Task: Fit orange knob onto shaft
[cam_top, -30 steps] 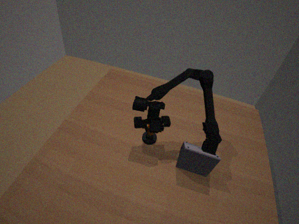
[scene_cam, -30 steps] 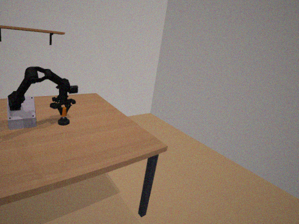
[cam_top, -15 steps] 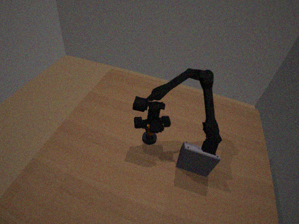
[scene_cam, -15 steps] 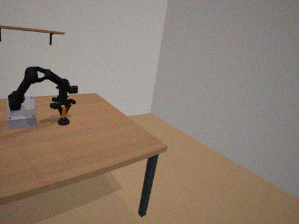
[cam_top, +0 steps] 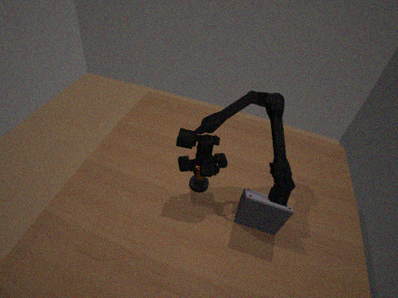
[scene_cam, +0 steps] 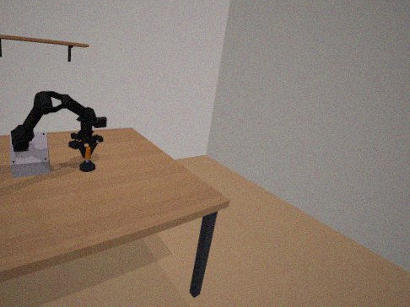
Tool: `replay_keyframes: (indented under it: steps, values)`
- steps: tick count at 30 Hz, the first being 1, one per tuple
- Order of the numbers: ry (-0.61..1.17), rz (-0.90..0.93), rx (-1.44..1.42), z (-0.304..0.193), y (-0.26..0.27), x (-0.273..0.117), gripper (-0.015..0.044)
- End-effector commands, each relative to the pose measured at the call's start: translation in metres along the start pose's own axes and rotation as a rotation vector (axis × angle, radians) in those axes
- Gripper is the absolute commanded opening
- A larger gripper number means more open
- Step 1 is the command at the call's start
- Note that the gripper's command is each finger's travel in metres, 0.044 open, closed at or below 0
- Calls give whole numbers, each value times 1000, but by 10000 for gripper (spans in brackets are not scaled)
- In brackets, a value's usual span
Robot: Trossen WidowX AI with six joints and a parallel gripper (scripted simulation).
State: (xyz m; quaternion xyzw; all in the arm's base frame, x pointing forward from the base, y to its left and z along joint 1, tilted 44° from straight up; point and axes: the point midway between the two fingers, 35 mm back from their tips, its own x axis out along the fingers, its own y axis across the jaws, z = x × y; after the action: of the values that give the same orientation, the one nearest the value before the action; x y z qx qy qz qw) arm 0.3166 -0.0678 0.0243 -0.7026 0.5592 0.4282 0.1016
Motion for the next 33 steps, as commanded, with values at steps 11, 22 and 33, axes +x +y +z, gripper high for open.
replay_keyframes:
  steps: [11,22,33]
  values:
    - [1,-5,-155,-2,-3,0,0]
    - [1,-5,-155,-1,-1,1,0]
    - [1,-5,-156,-1,1,3,0]
